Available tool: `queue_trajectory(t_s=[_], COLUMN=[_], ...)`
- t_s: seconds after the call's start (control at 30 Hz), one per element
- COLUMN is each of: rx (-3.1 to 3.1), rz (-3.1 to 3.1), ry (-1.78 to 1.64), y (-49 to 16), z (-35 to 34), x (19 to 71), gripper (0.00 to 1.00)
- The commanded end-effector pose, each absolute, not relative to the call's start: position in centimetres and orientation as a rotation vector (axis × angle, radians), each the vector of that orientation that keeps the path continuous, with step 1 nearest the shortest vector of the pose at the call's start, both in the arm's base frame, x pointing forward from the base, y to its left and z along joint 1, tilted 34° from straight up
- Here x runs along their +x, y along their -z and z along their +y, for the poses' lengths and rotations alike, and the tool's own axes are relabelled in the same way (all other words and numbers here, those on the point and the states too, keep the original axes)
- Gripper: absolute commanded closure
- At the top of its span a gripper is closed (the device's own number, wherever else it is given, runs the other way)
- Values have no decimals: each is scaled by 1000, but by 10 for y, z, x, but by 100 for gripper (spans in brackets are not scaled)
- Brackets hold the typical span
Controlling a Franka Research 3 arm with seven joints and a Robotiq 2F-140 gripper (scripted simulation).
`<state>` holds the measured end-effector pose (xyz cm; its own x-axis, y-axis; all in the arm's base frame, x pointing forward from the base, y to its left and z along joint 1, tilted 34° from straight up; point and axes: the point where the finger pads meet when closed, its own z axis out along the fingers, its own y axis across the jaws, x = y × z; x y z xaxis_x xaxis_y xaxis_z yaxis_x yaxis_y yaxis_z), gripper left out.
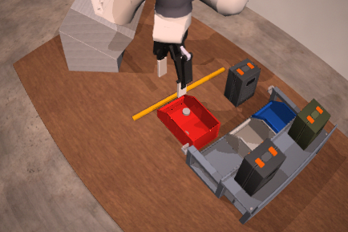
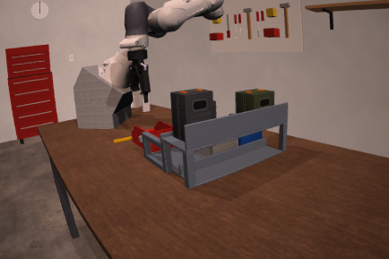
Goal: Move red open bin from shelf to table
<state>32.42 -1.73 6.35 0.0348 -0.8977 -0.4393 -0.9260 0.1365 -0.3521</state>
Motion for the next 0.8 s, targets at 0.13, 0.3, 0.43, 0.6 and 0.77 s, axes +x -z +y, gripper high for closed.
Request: queue_trajectory(t_s=[0.13, 0.3, 0.43, 0.6, 0.77], rx=[-1743, -1742, -1742, -1747, -1742], rz=[1853, 1854, 1854, 1850, 1854], ry=[-36, -29, -29, -57, -29], y=[-63, -63, -63, -63, -63], z=[-17, -17, -17, -17, -17], x=[322, 322, 322, 324, 322], gripper=[43, 43, 43, 43, 43])
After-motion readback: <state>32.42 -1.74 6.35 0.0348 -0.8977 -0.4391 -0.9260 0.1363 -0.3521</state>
